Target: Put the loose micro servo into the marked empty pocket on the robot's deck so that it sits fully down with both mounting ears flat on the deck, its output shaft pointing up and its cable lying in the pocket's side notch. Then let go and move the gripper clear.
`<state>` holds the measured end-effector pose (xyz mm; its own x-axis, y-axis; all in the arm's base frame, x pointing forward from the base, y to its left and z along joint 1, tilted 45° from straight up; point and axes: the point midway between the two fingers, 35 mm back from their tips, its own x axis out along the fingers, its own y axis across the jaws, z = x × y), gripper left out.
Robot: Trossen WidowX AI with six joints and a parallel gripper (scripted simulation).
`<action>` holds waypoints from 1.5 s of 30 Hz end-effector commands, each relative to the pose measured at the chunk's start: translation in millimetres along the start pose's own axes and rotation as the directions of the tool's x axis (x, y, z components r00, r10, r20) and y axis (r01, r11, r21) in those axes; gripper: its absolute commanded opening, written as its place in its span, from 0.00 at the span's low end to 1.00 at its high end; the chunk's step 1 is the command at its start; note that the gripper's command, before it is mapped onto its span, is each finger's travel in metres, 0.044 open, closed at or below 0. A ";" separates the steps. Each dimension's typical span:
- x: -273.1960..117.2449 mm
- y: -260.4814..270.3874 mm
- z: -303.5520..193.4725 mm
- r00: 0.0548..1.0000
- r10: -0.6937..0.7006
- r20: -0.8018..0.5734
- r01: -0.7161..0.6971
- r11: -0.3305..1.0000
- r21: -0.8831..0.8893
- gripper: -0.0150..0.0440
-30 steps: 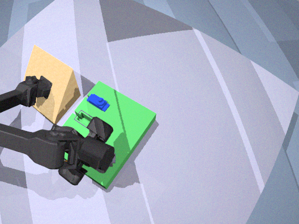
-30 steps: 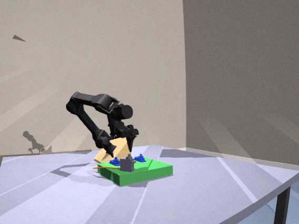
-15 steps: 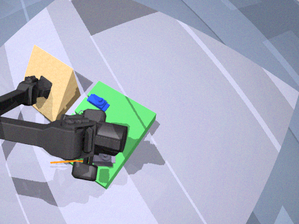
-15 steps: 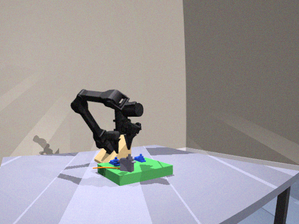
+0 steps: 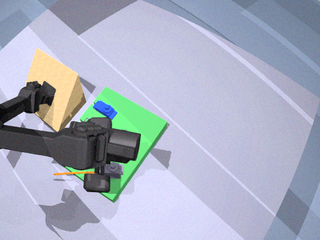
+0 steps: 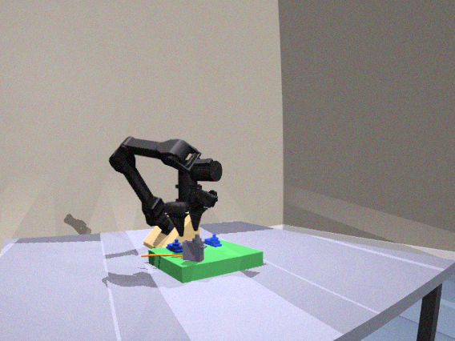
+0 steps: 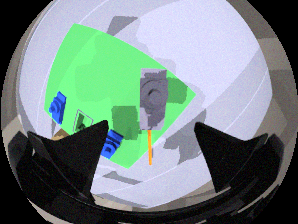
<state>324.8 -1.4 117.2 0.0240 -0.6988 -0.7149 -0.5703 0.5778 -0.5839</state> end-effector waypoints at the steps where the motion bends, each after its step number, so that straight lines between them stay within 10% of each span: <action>1: 12.4 -0.7 -1.2 1.000 -0.004 -0.003 0.004 1.000 -0.003 1.00; 19: 32.4 -0.9 -1.4 1.000 -0.005 -0.003 0.005 1.000 -0.003 1.00; 31: 32.4 -0.9 -1.4 1.000 -0.005 -0.003 0.005 1.000 -0.003 0.47; 45: 11.3 -0.1 -2.3 1.000 -0.004 -0.003 0.004 1.000 -0.004 0.25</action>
<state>322.7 -22.2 100.3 0.0123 -0.7060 -0.7081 -0.5743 0.5747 -0.5830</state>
